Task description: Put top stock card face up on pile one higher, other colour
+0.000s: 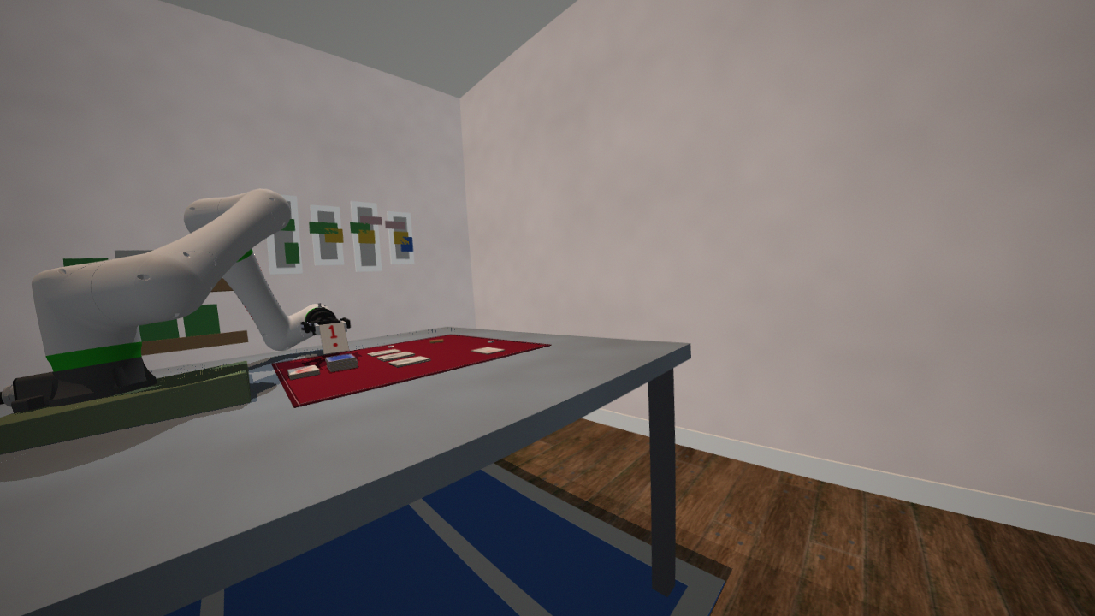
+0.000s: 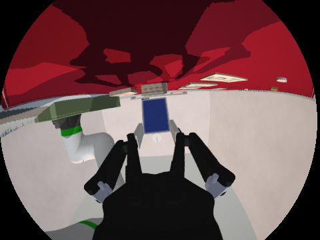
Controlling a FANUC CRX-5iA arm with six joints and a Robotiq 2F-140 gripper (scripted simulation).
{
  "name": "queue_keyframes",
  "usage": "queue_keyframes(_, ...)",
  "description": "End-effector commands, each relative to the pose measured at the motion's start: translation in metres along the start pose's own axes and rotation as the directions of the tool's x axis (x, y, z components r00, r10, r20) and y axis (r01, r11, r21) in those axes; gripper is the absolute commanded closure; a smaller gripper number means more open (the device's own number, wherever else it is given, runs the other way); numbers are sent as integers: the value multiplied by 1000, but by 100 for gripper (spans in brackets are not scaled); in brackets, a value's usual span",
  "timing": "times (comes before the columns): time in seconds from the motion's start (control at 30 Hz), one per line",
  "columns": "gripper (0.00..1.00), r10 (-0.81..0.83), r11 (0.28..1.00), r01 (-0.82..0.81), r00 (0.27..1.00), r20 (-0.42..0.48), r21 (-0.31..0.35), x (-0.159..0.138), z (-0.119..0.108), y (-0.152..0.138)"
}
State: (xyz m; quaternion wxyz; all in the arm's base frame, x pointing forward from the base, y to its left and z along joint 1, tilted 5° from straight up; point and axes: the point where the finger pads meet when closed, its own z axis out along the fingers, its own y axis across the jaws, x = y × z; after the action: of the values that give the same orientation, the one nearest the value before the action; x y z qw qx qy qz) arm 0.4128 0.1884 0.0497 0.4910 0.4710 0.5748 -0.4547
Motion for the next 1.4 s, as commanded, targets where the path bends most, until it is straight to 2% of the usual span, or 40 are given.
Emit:
queue_keyframes(0.0, 59, 1, 1000, -1, 1000, 0, 0, 0, 0, 0)
queue_keyframes(1.37, 58, 1, 1000, -1, 1000, 0, 0, 0, 0, 0)
